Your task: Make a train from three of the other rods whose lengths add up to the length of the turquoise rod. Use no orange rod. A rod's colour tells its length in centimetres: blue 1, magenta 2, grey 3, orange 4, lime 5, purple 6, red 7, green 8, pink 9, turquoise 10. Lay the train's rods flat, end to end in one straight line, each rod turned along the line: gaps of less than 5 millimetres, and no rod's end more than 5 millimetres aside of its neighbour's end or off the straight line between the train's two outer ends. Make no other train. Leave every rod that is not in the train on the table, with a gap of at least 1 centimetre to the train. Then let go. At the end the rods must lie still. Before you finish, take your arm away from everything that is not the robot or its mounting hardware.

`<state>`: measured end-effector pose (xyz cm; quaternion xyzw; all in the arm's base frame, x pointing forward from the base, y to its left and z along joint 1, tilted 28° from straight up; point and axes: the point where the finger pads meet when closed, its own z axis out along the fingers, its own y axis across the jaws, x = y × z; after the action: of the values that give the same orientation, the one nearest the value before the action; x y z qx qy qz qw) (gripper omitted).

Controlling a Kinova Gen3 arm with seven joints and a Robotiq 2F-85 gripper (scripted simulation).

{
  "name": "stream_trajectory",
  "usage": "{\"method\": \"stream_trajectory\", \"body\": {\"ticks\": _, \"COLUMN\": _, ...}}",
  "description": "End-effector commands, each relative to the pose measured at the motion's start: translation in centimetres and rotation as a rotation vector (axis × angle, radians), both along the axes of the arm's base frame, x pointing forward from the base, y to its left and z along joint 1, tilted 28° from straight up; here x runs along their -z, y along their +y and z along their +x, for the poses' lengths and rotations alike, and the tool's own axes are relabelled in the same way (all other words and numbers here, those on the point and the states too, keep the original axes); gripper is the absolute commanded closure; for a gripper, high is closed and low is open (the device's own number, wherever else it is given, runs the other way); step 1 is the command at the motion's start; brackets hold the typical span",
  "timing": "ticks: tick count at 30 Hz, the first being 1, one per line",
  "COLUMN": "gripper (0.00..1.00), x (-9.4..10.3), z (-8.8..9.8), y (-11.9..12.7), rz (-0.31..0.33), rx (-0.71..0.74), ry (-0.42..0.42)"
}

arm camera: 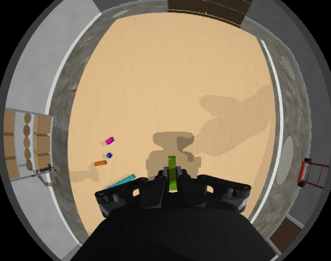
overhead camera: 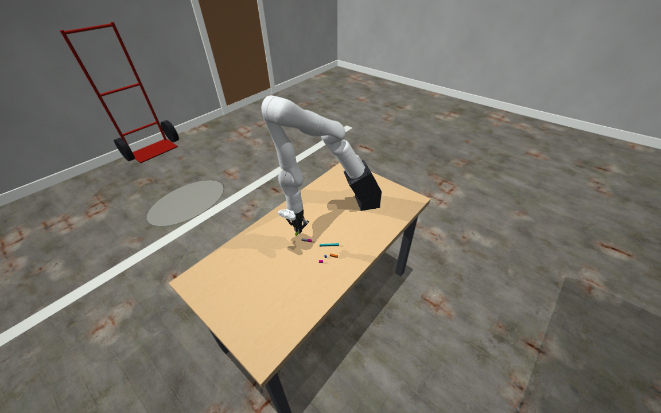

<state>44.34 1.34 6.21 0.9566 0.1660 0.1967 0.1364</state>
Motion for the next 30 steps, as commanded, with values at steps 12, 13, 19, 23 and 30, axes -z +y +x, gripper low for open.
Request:
{"method": "stream_trajectory", "body": {"ticks": 12, "gripper": 0.95, "x": -0.5, "z": -0.3, "y": -1.2, "rz": 0.166, "rx": 0.375, "ry": -0.083}}
{"method": "stream_trajectory", "body": {"ticks": 13, "gripper": 0.95, "x": -0.6, "z": -0.3, "y": -1.3, "rz": 0.179, "rx": 0.405, "ry": -0.090}}
{"method": "stream_trajectory", "body": {"ticks": 19, "gripper": 0.95, "x": -0.7, "z": -0.4, "y": -1.7, "rz": 0.228, "rx": 0.517, "ry": -0.115}}
{"method": "stream_trajectory", "body": {"ticks": 23, "gripper": 0.95, "x": -0.8, "z": -0.6, "y": -2.0, "rz": 0.273, "rx": 0.621, "ry": -0.138}}
{"method": "stream_trajectory", "body": {"ticks": 30, "gripper": 0.95, "x": -1.0, "z": -0.8, "y": -2.4, "rz": 0.341, "rx": 0.779, "ry": -0.175}}
